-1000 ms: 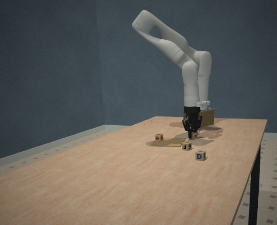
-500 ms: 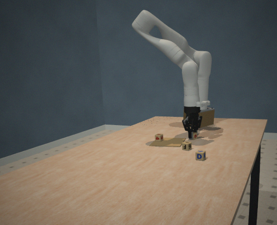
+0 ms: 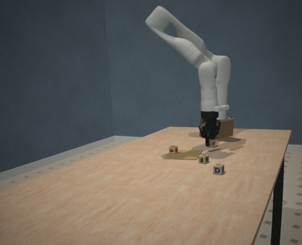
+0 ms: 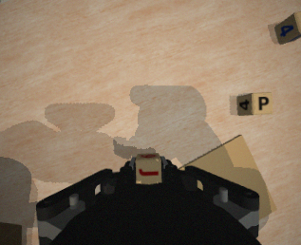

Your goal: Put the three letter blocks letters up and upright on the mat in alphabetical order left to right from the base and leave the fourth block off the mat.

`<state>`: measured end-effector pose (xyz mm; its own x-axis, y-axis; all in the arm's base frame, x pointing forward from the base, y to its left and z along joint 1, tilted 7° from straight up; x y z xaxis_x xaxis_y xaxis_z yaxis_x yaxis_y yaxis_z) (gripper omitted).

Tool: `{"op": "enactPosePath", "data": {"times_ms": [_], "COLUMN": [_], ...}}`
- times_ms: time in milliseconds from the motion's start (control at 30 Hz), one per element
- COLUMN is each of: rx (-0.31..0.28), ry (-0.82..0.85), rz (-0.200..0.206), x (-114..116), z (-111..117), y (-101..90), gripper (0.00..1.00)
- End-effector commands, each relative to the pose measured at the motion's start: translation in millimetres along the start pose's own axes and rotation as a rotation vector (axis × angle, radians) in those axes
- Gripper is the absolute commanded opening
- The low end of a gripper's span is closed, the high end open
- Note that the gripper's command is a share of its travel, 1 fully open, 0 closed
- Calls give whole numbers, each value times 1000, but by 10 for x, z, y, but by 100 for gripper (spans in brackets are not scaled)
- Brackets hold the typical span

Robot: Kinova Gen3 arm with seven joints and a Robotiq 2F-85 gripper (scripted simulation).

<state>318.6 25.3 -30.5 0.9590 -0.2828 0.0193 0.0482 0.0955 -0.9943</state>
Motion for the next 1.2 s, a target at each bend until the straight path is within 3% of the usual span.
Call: {"op": "enactPosePath", "data": {"times_ms": [0, 667, 1167], "rx": [1, 3, 5], "ry": [-7, -4, -4], "rz": [-11, -14, -14], "x": [32, 46, 43], "z": [-16, -11, -9], "y": [-136, -723, -790], "gripper": [26, 26, 26]}}
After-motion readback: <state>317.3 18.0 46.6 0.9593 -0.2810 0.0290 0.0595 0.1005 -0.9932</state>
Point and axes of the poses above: the point where the finger pads meet when closed, its own y axis out along the fingers, its own x axis across the jaws, z = x × y, the point moved 1 cm from there along -y, back along the fingers, and after that the axes turned 8 degrees about -y, right-handed, at the moved point
